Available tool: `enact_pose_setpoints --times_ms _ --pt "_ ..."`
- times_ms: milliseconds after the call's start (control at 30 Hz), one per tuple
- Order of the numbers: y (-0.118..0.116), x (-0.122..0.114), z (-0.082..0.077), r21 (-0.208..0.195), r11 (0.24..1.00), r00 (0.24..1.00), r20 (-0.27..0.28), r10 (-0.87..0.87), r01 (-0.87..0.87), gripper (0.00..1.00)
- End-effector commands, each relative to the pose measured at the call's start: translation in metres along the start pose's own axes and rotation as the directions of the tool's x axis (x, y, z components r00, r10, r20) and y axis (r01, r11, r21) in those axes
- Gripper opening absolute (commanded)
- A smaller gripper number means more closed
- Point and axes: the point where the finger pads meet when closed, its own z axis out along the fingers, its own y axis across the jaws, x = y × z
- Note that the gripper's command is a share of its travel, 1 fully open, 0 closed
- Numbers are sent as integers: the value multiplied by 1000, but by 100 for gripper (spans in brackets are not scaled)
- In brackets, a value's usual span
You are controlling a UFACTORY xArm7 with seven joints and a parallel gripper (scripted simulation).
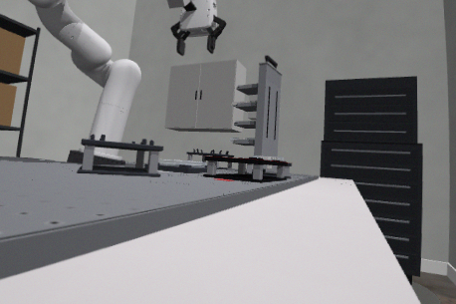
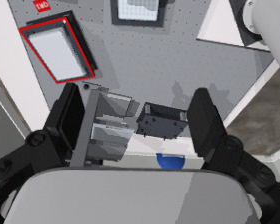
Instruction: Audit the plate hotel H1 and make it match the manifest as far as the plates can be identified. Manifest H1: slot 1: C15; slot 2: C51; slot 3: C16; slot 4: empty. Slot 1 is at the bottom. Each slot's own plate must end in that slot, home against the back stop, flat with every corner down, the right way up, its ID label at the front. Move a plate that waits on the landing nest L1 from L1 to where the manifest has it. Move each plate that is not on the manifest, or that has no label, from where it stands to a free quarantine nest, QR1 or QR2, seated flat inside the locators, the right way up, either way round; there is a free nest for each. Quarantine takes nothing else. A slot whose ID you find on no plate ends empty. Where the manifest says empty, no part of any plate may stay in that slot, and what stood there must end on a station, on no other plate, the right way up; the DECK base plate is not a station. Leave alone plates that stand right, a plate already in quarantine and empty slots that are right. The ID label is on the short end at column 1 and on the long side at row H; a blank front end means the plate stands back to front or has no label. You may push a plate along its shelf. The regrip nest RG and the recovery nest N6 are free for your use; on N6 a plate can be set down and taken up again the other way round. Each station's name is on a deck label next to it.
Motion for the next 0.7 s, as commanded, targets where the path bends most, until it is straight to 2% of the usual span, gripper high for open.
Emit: enact_pose_setpoints --times_ms 0,233,300,667 --pt "0 0 -15 2 1000 1000 0 1 -1 100" --pt "0 0 -39 2 1000 1000 0 1 -1 100" --pt "0 0 -39 2 1000 1000 0 1 -1 100" --pt "0 0 -75 2 1000 1000 0 1 -1 100"
